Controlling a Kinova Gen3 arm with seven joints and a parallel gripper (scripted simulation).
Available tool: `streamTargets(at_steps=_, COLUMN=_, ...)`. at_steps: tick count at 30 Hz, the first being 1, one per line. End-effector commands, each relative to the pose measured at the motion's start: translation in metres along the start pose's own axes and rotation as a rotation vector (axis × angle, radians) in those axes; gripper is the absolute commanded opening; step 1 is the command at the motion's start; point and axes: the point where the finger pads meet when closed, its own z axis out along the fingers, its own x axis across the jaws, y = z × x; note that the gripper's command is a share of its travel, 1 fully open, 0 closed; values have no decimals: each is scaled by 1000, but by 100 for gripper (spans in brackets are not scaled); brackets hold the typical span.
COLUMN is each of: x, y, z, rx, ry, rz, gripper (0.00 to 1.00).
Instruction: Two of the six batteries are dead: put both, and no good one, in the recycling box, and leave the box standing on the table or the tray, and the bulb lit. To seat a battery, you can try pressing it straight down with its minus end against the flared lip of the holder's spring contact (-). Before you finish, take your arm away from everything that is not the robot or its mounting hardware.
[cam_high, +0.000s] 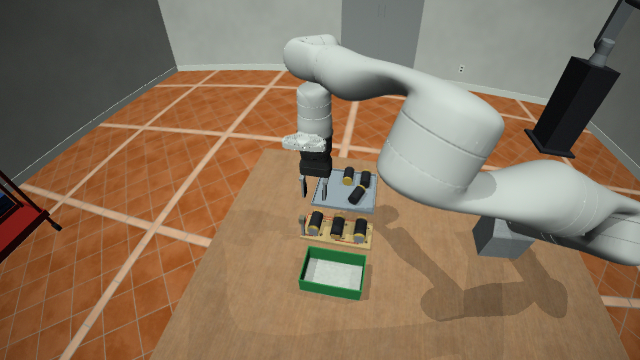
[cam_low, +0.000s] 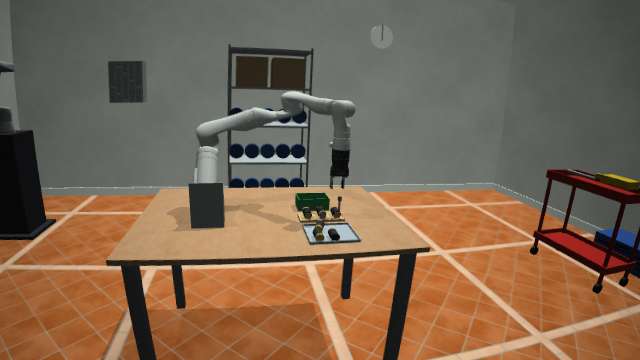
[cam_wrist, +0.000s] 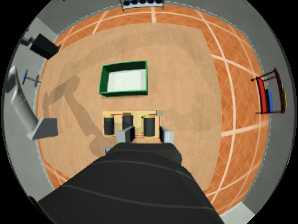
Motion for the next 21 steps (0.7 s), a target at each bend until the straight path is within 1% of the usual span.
streamTargets(at_steps=1, x=1, y=0, z=-2, rx=-1, ry=3, rz=0, gripper=90)
streamTargets(at_steps=21, x=0, y=0, z=-2, rx=-1, ry=3, rz=10, gripper=90)
